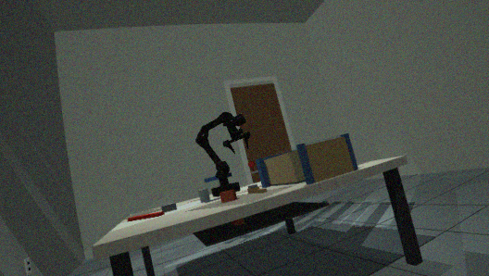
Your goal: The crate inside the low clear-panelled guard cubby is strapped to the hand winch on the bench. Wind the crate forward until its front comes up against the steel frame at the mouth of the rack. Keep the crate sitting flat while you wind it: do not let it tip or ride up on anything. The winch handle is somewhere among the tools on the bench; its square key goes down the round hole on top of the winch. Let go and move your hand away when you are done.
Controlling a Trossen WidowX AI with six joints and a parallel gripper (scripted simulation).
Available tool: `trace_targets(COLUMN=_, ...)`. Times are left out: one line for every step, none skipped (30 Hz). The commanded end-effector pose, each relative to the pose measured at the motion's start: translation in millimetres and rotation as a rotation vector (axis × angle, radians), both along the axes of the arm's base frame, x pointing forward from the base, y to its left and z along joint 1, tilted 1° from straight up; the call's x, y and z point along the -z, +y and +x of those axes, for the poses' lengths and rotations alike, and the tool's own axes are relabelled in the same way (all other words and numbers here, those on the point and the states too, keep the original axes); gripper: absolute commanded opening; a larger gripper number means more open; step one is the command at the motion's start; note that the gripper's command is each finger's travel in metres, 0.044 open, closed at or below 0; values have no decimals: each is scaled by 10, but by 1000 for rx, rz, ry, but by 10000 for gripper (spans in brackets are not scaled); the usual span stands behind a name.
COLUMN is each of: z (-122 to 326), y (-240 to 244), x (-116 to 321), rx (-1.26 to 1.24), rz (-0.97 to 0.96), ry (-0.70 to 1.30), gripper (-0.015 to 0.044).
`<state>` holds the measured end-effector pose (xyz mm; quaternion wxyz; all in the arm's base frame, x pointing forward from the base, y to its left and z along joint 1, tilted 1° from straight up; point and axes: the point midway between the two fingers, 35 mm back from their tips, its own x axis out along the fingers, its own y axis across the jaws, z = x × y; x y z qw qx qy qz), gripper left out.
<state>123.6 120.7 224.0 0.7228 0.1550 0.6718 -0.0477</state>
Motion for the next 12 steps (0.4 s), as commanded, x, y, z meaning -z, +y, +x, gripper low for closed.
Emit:
trace_targets(z=-2, y=-10, x=-8, rx=6, rz=-2, ry=-3, gripper=440)
trace_targets(z=-2, y=-10, x=-8, rx=6, rz=-2, ry=-3, gripper=440)
trace_targets(z=-2, y=-10, x=-8, rx=6, rz=-2, ry=-3, gripper=440)
trace_targets(z=-2, y=-10, x=-8, rx=6, rz=-2, ry=-3, gripper=440)
trace_targets(z=-2, y=-10, x=-8, rx=6, rz=-2, ry=-3, gripper=440)
trace_targets(z=-2, y=-10, x=-8, rx=6, rz=-2, ry=-3, gripper=440)
trace_targets(z=-2, y=-10, x=-8, rx=6, rz=-2, ry=-3, gripper=440)
trace_targets(z=-2, y=-10, x=-8, rx=6, rz=-2, ry=-3, gripper=440)
trace_targets(z=-2, y=-10, x=-8, rx=6, rz=-2, ry=-3, gripper=440)
trace_targets(z=-2, y=-10, x=-8, rx=6, rz=-2, ry=-3, gripper=440)
trace_targets(z=8, y=10, x=-10, rx=0, rz=0, ry=-1, gripper=440)
trace_targets(z=40, y=49, x=-27, rx=0, rz=-2, ry=1, gripper=440)
